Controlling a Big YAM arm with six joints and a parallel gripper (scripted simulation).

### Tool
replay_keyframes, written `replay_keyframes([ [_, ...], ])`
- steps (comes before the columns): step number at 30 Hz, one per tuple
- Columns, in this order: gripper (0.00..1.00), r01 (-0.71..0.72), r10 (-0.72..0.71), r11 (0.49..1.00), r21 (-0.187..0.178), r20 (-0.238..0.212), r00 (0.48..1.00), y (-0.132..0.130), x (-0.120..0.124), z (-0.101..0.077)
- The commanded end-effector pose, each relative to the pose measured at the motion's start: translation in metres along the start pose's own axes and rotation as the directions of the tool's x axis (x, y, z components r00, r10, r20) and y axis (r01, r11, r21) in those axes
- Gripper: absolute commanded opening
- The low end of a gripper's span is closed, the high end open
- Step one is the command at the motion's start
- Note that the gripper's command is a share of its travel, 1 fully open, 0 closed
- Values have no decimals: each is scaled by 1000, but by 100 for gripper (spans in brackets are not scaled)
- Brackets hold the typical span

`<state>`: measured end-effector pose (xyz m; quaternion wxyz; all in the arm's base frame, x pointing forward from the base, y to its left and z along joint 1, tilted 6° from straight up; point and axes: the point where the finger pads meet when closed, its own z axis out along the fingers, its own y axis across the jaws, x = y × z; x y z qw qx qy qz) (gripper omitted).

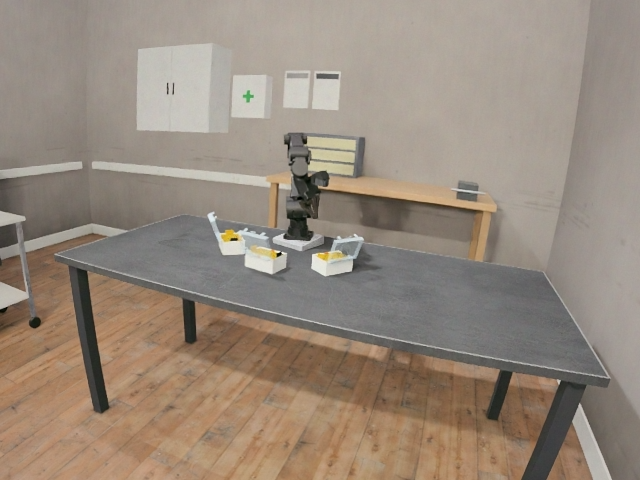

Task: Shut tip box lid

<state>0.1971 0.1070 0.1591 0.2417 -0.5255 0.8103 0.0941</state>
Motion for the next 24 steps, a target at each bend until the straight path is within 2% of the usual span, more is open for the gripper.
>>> replay_keyframes([
  [1,0,24,-26,999,44,45,999,-15,-29,-24],
  [3,0,24,-26,999,44,45,999,-15,-29,-24],
  [4,0,8,-9,998,58,30,1000,-19,-37,-21],
  [8,0,-69,74,995,73,-69,995,-23,-56,-9],
  [10,0,-109,118,991,72,-140,983,-22,-60,-3],
  [18,0,-238,273,961,141,-337,901,-31,-95,21],
  [20,0,-238,273,961,141,-337,901,-31,-95,21],
  [24,0,-291,342,939,183,-422,839,-35,-111,33],
])
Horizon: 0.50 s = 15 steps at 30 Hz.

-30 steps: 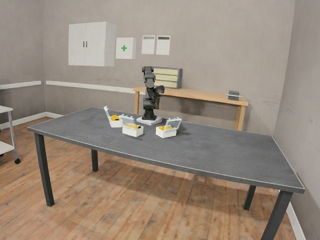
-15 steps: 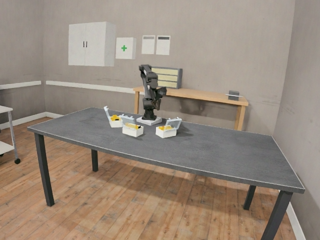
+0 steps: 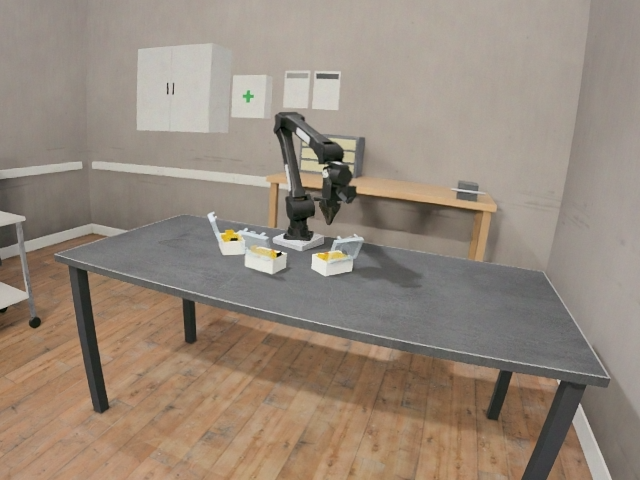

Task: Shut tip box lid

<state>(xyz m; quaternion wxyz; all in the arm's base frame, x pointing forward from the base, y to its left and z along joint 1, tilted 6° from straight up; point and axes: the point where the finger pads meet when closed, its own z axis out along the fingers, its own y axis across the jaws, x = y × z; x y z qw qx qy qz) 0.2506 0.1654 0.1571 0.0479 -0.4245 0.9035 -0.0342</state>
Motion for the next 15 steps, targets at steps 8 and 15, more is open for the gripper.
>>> replay_keyframes([
  [8,0,-104,103,995,15,24,994,-4,-83,-27],
  [15,0,-103,103,995,14,19,995,-4,-107,-26],
])
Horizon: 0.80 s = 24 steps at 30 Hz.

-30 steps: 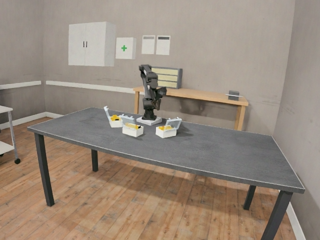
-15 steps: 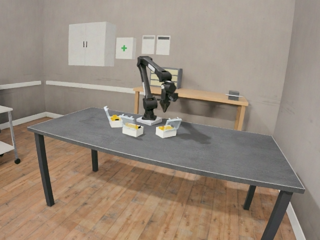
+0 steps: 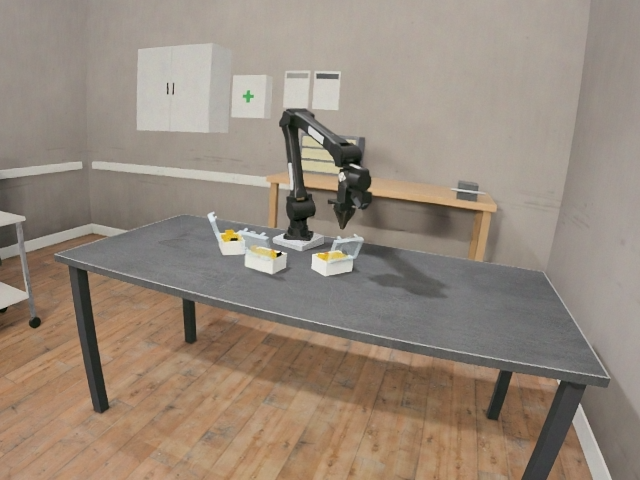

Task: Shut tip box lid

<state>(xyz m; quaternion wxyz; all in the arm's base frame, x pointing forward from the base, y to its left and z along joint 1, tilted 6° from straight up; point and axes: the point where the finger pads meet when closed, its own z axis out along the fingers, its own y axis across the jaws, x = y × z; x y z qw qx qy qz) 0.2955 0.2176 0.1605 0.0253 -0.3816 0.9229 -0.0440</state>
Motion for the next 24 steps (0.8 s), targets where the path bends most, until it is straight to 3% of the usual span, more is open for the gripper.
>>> replay_keyframes([
  [1,0,-12,11,1000,9,73,997,2,-41,-29],
  [12,0,-11,11,1000,7,68,998,7,-95,-29],
  [15,0,-11,11,1000,7,68,998,7,-97,-29],
  [16,0,-15,14,1000,9,99,995,5,-95,-43],
  [17,0,-15,14,1000,9,104,994,5,-95,-46],
  [24,0,-13,12,1000,9,100,995,6,-99,-38],
])
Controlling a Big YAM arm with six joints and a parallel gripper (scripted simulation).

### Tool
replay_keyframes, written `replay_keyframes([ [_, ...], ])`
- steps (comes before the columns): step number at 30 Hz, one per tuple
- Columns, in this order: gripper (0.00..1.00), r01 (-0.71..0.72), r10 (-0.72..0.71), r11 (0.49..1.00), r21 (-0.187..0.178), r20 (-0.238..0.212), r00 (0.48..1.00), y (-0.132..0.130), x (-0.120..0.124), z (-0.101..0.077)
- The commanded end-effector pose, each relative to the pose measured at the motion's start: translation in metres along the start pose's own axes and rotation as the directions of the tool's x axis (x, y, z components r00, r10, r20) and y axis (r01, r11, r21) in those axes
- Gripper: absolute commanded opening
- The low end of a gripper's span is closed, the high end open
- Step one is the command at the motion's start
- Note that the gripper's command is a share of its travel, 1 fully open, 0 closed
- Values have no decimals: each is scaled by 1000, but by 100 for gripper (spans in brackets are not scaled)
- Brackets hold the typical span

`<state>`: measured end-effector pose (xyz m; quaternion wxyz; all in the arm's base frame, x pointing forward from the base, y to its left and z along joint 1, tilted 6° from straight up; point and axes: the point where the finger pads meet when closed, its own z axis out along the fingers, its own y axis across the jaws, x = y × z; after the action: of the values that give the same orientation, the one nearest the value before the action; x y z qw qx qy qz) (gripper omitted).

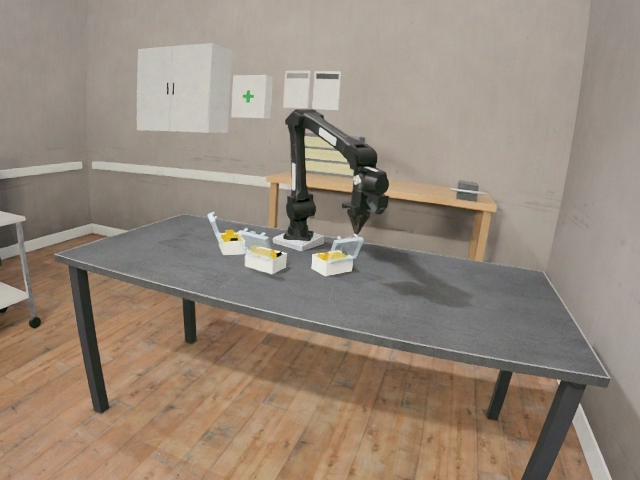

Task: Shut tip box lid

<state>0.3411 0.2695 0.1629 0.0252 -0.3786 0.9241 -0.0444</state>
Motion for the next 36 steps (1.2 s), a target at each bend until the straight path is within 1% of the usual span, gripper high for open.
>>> replay_keyframes([
  [1,0,-6,6,1000,8,100,995,2,-30,-36],
  [32,0,-6,6,1000,8,100,995,2,-30,-36],
  [33,0,-6,5,1000,8,104,995,2,-32,-34],
  [36,0,-6,5,1000,8,98,995,2,-30,-34],
])
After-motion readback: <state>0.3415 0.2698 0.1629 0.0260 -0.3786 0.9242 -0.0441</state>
